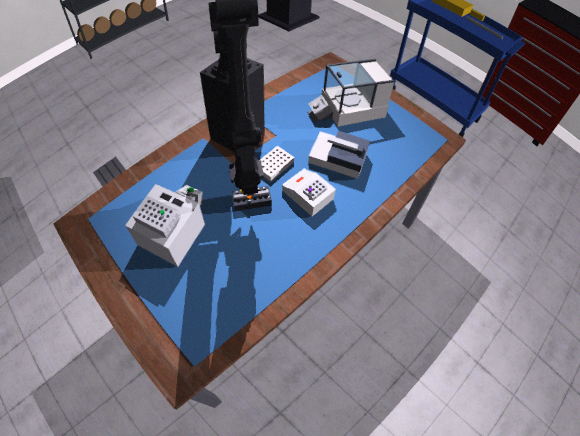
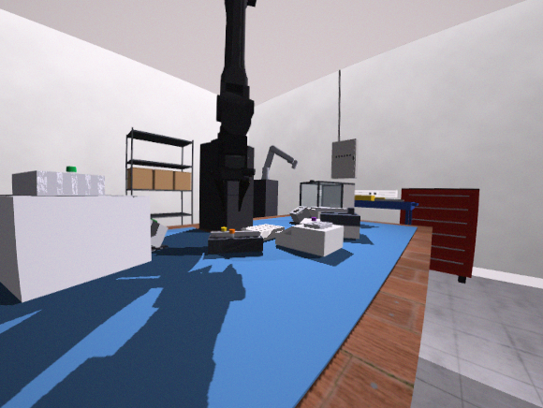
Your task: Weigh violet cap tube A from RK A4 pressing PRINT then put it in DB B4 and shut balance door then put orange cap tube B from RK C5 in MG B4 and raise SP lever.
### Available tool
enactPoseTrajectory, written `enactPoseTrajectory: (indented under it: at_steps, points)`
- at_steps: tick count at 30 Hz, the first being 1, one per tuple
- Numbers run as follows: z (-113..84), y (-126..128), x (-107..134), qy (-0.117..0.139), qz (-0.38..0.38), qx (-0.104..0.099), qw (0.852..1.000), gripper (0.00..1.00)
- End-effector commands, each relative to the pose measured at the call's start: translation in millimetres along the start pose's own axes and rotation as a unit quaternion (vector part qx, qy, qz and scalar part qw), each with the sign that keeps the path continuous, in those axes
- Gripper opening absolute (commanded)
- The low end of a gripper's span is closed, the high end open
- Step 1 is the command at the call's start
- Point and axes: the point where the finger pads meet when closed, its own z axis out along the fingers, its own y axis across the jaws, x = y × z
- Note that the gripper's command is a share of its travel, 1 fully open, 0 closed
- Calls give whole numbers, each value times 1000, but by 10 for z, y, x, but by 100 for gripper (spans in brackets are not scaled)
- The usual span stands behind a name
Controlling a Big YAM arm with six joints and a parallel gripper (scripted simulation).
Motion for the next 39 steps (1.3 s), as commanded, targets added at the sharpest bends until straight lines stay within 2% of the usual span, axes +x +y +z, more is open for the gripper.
enactPoseTrajectory:
  at_steps: [1, 24, 25, 39]
  points:
    - [-23, 3, -47, -5, -1, 0, 1000, 36]
    - [-23, 3, -47, -5, -1, 0, 1000, 36]
    - [-98, 10, -31, -6, 0, 0, 1000, 0]
    - [-296, -22, -31, -4, 0, 0, 1000, 0]
